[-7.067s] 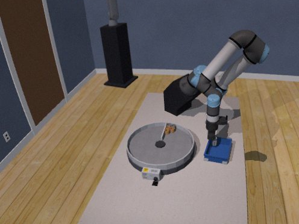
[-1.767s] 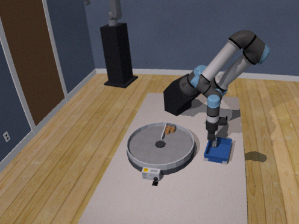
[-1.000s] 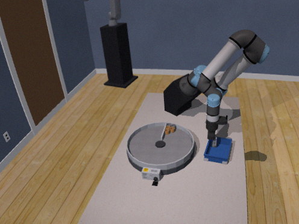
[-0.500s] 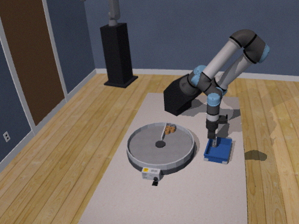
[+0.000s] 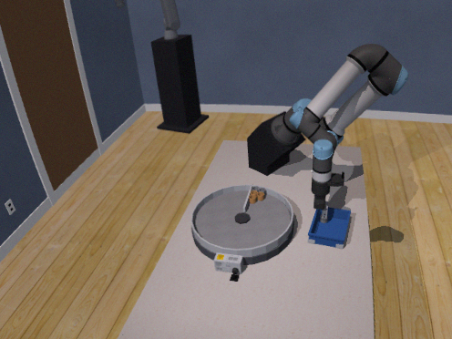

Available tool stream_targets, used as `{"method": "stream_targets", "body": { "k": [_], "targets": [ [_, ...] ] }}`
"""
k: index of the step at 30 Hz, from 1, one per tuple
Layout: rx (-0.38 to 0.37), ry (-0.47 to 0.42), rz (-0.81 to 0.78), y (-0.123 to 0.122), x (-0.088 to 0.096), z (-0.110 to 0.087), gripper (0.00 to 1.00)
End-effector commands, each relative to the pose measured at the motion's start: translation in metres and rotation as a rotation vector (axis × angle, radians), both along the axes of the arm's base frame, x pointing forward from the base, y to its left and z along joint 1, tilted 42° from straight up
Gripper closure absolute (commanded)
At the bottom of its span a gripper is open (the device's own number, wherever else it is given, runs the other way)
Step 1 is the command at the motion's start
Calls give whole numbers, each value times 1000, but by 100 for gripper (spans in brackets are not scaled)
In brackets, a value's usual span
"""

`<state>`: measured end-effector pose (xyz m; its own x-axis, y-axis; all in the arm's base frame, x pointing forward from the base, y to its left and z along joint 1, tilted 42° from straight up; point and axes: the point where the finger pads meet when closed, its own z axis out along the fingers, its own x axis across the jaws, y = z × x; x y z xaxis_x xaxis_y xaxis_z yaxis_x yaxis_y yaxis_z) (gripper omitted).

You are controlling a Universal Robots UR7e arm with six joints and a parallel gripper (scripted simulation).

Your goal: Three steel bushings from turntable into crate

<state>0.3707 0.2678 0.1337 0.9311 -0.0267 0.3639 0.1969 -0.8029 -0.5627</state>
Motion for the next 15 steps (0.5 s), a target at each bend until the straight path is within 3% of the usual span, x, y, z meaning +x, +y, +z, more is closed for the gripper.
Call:
{"method": "stream_targets", "body": {
  "k": [1, 3, 8, 15],
  "targets": [
    [0, -1, 0, 0, 0, 0, 58],
    [0, -1, 0, 0, 0, 0, 58],
    [0, -1, 0, -29, -15, 37, 58],
    [0, -1, 0, -29, -15, 37, 58]
  ]
}}
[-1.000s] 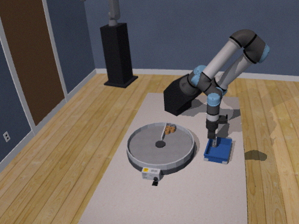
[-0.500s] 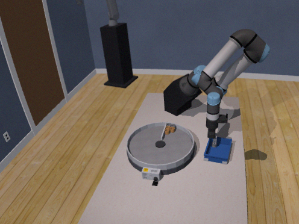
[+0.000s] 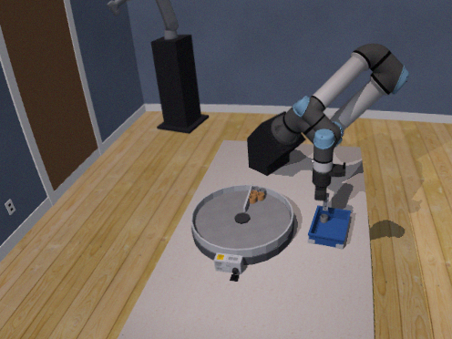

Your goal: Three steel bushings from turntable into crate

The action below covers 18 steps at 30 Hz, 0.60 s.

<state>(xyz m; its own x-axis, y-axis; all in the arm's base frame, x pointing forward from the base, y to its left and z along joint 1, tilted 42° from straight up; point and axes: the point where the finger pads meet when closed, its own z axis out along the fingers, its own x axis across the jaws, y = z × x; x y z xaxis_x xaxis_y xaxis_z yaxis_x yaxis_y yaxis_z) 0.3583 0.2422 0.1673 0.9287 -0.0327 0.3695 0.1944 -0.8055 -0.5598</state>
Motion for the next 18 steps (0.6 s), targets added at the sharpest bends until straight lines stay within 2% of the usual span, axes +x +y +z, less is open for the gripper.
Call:
{"method": "stream_targets", "body": {
  "k": [1, 5, 10, 18],
  "targets": [
    [2, 5, 7, -4, -3, 3, 58],
    [2, 5, 7, -4, -3, 3, 58],
    [2, 4, 6, -32, -17, 39, 58],
    [2, 4, 6, -32, -17, 39, 58]
  ]
}}
